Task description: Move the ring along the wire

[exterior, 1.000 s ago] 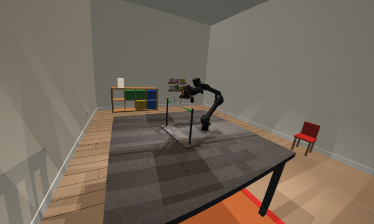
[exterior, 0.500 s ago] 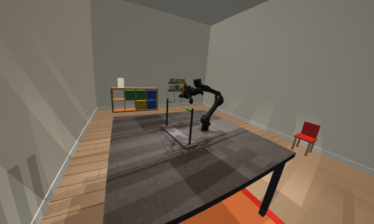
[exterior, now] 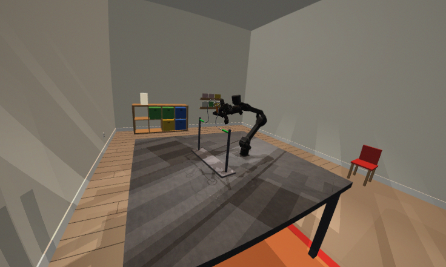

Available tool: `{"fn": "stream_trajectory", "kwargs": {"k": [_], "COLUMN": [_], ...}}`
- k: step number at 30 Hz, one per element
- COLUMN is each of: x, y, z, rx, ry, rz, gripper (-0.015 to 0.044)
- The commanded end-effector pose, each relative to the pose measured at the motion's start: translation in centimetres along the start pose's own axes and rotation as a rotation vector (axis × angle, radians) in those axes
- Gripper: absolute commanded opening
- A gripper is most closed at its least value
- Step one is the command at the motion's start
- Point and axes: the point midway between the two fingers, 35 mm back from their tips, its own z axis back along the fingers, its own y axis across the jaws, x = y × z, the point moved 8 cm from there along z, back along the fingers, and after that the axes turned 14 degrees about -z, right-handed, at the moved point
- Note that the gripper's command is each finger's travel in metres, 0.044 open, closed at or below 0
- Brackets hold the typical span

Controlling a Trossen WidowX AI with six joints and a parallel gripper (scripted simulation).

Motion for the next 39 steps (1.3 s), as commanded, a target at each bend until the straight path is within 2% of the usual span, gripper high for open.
{"fn": "stream_trajectory", "kwargs": {"k": [1,39], "x": [-0.11,-0.54], "y": [-0.05,-0.26], "z": [0.07,-0.21], "rx": [-0.033,-0.269], "ry": [-0.016,-0.133], "rz": [0.054,0.506], "gripper": [-0.0150,-0.0150]}}
